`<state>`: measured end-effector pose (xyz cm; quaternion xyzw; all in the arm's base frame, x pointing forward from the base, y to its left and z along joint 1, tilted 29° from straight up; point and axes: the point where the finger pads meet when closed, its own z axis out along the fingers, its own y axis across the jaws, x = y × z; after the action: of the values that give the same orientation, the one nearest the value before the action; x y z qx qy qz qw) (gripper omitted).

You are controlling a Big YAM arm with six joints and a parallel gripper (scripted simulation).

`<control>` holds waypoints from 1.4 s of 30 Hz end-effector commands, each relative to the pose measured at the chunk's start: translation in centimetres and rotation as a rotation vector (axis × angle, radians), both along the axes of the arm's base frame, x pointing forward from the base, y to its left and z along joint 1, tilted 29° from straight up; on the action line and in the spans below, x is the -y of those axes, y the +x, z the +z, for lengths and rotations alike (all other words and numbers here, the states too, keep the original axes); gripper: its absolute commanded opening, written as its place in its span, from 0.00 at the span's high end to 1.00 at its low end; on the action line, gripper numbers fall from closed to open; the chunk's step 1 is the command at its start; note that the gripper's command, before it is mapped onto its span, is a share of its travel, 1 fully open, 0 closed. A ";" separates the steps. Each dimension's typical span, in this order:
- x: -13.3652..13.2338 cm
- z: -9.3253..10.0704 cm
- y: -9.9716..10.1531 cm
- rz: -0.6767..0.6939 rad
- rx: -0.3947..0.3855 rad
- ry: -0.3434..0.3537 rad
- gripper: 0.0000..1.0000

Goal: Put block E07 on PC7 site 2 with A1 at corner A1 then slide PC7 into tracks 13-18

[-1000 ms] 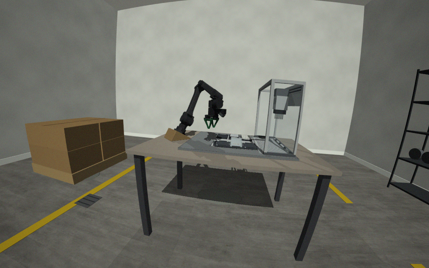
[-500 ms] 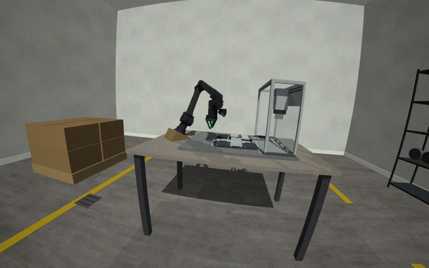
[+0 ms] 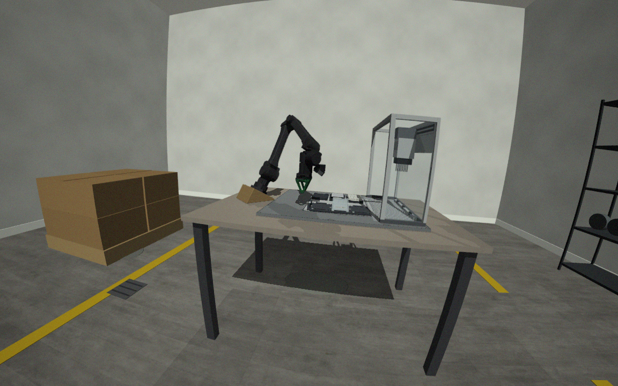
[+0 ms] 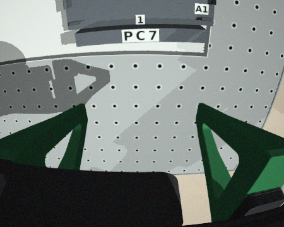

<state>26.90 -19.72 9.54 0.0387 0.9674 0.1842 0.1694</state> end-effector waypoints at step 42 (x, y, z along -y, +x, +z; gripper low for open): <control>-2.2 -5.6 3.1 -0.004 0.009 -0.006 0.20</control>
<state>29.24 -17.73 4.11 0.0409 0.9674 0.1817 0.1718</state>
